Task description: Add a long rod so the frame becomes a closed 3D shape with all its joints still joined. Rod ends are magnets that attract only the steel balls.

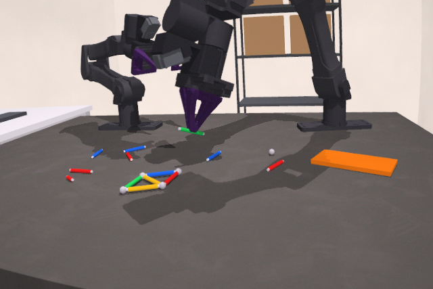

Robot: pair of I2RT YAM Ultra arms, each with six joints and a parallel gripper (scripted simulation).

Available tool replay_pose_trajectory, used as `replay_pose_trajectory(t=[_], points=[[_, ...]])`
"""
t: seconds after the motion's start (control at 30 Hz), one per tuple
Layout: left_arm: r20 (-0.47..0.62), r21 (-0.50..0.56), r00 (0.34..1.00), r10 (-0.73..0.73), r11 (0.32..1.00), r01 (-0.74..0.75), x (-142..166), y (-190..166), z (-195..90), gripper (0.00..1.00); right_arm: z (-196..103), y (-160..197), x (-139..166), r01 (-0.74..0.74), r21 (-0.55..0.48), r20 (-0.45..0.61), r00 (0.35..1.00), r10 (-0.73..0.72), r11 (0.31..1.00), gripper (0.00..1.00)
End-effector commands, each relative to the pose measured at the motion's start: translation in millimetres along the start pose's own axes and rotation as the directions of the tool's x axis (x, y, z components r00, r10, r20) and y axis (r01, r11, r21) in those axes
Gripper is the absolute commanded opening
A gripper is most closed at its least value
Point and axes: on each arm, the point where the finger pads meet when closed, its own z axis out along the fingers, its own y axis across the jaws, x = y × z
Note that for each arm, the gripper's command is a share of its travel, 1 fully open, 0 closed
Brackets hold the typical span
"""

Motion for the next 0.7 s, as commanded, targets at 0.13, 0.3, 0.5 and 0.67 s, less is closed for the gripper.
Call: replay_pose_trajectory(t=[0.13, 0.3, 0.5, 0.67], points=[[0.165, 0.008, 0.986, -0.024, 1.000, 0.023, -0.7, -1.9, -3.7, 0.00, -3.4, 0.3, -7.8, 0.004, 0.000, 0.031, 1.000, -0.004, 1.000, 1.00], [0.165, 0.007, 0.986, -0.024, 1.000, 0.023, -0.7, -1.8, -3.7, 0.00, -3.4, 0.3, -7.8, 0.004, 0.000, 0.031, 1.000, -0.004, 1.000, 1.00], [0.259, 0.008, 0.965, -0.030, 1.000, 0.029, -0.3, -3.5, -3.5, 0.00, -3.4, 0.3, -7.8, 0.004, 0.000, 0.031, 1.000, -0.004, 1.000, 1.00], [0.324, 0.010, 0.946, -0.036, 0.999, 0.035, -2.6, -3.8, -4.1, 0.00, -3.4, 0.3, -7.8, 0.004, 0.000, 0.031, 1.000, -0.004, 1.000, 1.00]])
